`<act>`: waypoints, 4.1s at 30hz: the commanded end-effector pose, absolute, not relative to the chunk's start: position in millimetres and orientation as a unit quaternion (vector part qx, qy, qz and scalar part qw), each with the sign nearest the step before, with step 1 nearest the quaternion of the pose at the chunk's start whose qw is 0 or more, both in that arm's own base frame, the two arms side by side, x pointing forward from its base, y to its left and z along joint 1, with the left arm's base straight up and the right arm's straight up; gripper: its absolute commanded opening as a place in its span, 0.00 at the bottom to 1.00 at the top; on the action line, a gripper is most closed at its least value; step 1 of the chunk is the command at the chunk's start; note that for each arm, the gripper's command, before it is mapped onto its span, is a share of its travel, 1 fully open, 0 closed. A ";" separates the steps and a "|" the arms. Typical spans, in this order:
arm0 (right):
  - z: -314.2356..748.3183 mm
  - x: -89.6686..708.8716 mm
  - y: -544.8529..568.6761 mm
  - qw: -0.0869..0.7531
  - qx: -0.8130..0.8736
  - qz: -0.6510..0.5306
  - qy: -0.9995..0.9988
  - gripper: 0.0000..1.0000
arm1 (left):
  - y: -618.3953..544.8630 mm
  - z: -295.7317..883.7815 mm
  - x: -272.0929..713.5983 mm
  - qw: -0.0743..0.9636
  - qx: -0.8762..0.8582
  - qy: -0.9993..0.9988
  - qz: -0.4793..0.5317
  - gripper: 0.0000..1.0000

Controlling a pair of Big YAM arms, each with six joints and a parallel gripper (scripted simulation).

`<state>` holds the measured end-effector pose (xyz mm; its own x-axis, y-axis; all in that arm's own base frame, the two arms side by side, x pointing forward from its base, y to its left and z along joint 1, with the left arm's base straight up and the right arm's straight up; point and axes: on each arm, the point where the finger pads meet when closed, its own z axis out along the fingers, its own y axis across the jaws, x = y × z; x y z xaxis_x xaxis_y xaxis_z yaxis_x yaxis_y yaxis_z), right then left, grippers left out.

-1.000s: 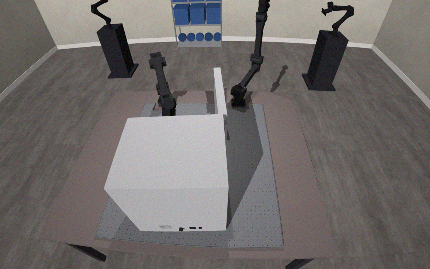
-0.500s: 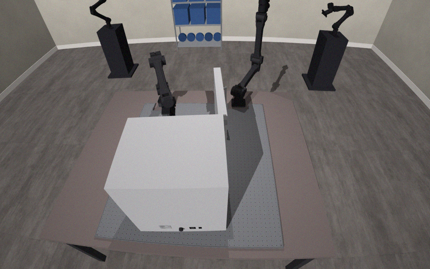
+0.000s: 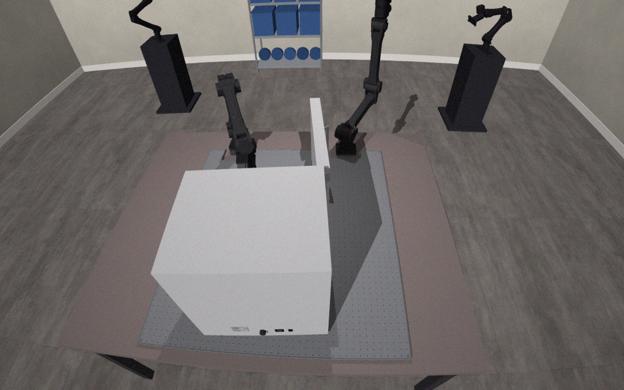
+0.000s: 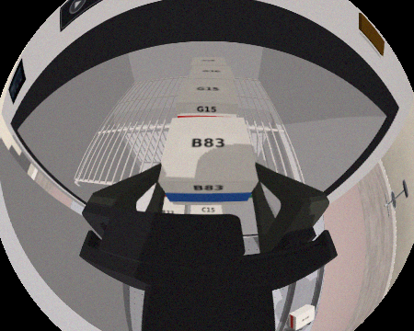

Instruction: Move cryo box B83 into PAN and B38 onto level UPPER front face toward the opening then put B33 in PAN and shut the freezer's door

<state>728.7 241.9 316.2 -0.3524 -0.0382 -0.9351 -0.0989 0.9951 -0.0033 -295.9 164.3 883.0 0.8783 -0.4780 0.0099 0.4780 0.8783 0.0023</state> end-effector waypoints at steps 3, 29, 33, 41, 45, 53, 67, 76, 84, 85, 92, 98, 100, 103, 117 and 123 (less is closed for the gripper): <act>308.4 732.5 250.7 0.574 -0.039 0.031 0.817 0.77 | 158.5 883.8 -283.7 0.967 0.003 0.013 -0.253 0.00; 342.1 718.6 249.1 0.592 -0.035 0.039 0.804 1.00 | 158.5 883.8 -283.7 0.967 0.003 0.013 -0.253 0.00; 341.7 712.0 248.3 0.592 -0.035 0.039 0.805 1.00 | 158.5 883.8 -283.7 0.967 0.003 0.013 -0.253 0.00; 341.1 702.2 247.2 0.591 -0.035 0.039 0.805 1.00 | 158.5 883.8 -283.7 0.967 0.003 0.013 -0.253 0.00; 340.7 695.6 246.5 0.591 -0.035 0.040 0.805 1.00 | 158.5 883.8 -283.7 0.967 0.003 0.013 -0.253 0.00; 340.0 682.5 245.0 0.591 -0.035 0.040 0.805 1.00 | 158.5 883.8 -283.7 0.967 0.003 0.013 -0.253 0.00; 338.9 662.8 242.7 0.591 -0.035 0.040 0.805 1.00 | 158.5 883.8 -283.7 0.967 0.003 0.013 -0.253 0.00; 329.9 653.6 242.5 0.586 -0.037 0.037 0.809 1.00 | 158.5 883.8 -283.7 0.967 0.003 0.013 -0.253 0.00; 337.6 638.1 239.9 0.590 -0.034 0.040 0.806 1.00 | 158.5 883.8 -283.7 0.967 0.003 0.013 -0.253 0.00; 337.5 636.5 239.8 0.590 -0.034 0.040 0.806 1.00 | 158.5 883.8 -283.7 0.967 0.003 0.013 -0.253 0.00; 337.1 628.3 238.8 0.590 -0.034 0.040 0.806 1.00 | 158.5 883.8 -283.7 0.967 0.003 0.013 -0.253 0.00; 336.5 618.4 237.7 0.590 -0.034 0.040 0.806 1.00 | 158.5 883.8 -283.7 0.967 0.003 0.013 -0.253 0.00; 336.4 615.2 237.3 0.590 -0.034 0.040 0.806 1.00 | 158.5 883.8 -283.7 0.967 0.003 0.013 -0.253 0.00; 336.1 610.7 236.8 0.590 -0.034 0.040 0.806 1.00 | 158.5 883.8 -283.7 0.967 0.003 0.013 -0.253 0.00; 315.3 617.3 237.3 0.577 -0.037 0.033 0.815 1.00 | 158.5 883.8 -283.7 0.967 0.003 0.013 -0.253 0.00; 315.3 617.3 237.3 0.577 -0.037 0.033 0.815 1.00 | 158.5 883.8 -283.7 0.967 0.003 0.013 -0.253 0.00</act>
